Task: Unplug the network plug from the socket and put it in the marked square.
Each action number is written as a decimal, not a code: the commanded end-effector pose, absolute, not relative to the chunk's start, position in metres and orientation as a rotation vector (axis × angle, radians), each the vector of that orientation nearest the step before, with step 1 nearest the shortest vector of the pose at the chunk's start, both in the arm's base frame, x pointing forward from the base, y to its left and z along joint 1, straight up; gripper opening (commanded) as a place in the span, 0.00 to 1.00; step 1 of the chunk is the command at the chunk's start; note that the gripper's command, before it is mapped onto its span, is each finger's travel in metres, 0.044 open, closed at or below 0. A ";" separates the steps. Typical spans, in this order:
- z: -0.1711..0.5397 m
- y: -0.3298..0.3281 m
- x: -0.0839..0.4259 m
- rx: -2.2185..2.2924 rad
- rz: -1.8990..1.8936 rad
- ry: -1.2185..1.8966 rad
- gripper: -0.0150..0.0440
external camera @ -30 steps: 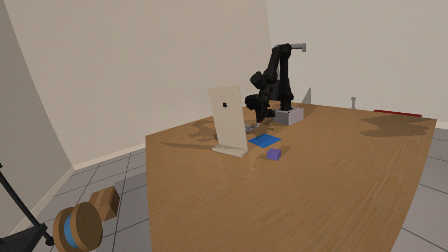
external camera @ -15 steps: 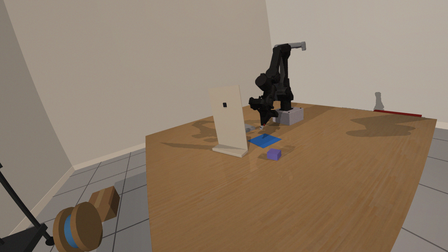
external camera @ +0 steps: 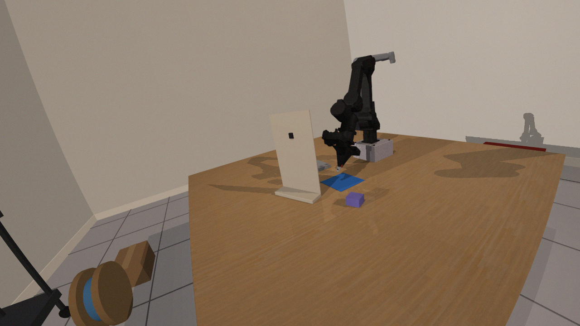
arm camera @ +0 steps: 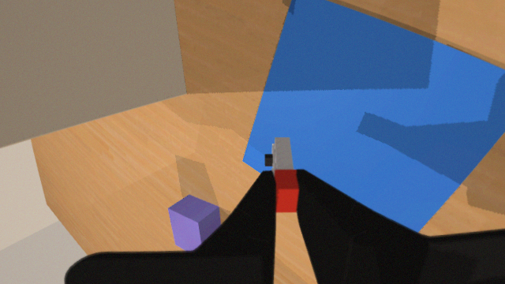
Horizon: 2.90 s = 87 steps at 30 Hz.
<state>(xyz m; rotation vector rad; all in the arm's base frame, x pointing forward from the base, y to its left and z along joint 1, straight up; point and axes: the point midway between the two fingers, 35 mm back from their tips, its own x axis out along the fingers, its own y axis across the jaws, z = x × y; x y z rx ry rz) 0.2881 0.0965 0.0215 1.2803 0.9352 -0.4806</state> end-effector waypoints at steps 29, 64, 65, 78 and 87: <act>-0.016 0.095 0.286 1.283 -0.490 0.942 0.25; -0.024 0.093 0.288 1.286 -0.493 0.937 0.52; -0.024 0.093 0.288 1.286 -0.493 0.937 0.52; -0.016 0.092 0.283 1.285 -0.492 0.938 0.52; -0.010 0.091 0.279 1.285 -0.492 0.940 0.52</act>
